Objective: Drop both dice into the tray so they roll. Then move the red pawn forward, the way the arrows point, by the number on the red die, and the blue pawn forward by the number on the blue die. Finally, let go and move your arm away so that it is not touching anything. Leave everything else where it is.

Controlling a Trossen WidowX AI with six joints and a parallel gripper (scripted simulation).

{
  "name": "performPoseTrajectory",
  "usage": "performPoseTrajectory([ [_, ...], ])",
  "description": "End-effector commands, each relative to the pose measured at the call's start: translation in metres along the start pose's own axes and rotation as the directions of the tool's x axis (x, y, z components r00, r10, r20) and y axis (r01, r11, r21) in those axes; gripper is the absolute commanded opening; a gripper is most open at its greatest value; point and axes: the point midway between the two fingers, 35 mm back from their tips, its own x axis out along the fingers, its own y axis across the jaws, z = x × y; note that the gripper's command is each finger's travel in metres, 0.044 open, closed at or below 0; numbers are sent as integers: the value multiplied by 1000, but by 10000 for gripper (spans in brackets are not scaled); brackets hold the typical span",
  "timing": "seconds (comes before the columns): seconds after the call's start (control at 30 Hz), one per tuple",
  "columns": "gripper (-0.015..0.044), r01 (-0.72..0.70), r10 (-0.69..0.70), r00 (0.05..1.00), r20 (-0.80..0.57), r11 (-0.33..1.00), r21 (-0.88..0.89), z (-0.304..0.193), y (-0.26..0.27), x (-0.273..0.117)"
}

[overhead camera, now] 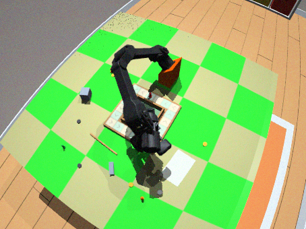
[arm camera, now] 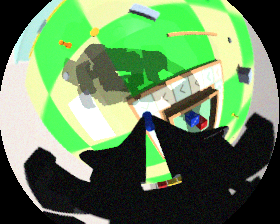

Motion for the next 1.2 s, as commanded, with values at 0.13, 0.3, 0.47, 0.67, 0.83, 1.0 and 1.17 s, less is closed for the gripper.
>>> performPoseTrajectory([
  [0.13,0,17,-17,1000,-11,1000,-9,-3,-3,30],
  [0.3,0,17,-17,1000,-11,1000,-9,-3,-3,30],
  [0.47,0,17,-17,1000,-11,1000,-9,-3,-3,36],
  [0.67,0,18,-18,1000,-11,1000,-9,-3,-3,46],
  [0.83,53,7,-7,1000,-7,1000,1,-1,-3,41],
  [1.0,184,7,-7,1000,-7,1000,1,-1,-3,41],
  [1.17,315,10,-10,1000,-9,1000,-4,0,-1,16],
])
